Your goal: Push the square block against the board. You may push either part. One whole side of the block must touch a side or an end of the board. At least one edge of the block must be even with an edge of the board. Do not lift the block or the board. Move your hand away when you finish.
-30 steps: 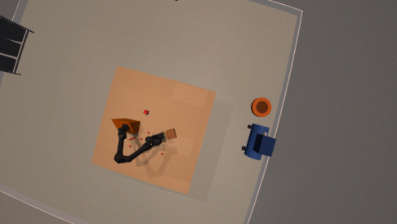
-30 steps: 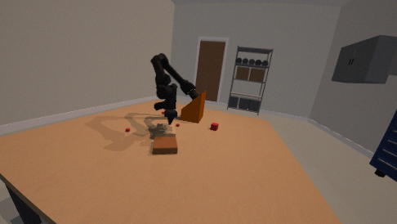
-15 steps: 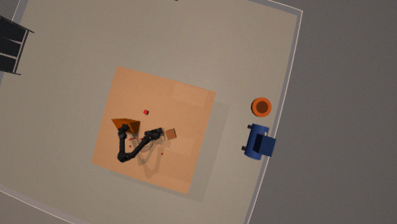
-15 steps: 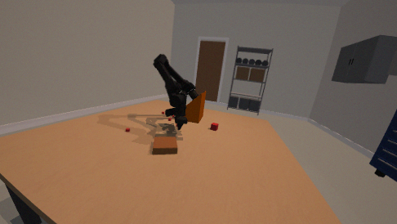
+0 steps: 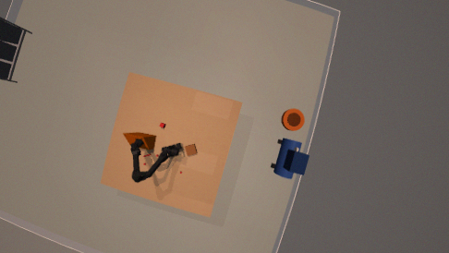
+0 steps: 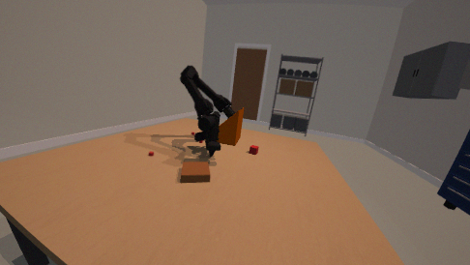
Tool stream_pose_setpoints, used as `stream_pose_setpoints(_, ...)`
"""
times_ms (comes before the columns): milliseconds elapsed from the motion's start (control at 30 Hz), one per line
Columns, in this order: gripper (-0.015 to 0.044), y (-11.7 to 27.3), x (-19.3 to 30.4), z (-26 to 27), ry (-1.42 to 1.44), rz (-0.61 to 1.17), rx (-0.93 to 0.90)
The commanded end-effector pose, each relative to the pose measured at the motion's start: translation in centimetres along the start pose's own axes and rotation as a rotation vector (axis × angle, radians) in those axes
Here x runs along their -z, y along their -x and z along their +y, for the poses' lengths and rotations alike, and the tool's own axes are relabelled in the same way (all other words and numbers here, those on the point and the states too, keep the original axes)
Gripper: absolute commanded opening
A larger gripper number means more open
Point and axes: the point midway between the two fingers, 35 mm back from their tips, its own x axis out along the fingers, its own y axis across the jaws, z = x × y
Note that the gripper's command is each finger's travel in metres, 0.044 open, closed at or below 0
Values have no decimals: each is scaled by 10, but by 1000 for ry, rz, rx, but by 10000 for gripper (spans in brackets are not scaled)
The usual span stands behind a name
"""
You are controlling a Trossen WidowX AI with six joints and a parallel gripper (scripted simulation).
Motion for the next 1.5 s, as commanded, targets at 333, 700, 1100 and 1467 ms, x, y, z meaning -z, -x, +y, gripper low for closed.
stream_pose_setpoints(333, 0, 1, -19, 1, -1, -5, -3)
stream_pose_setpoints(700, 0, 1, -8, 2, 0, -4, -4)
stream_pose_setpoints(1100, 0, 1, 12, 2, 0, -2, -4)
stream_pose_setpoints(1467, 0, 1, 30, 0, 0, -3, -3)
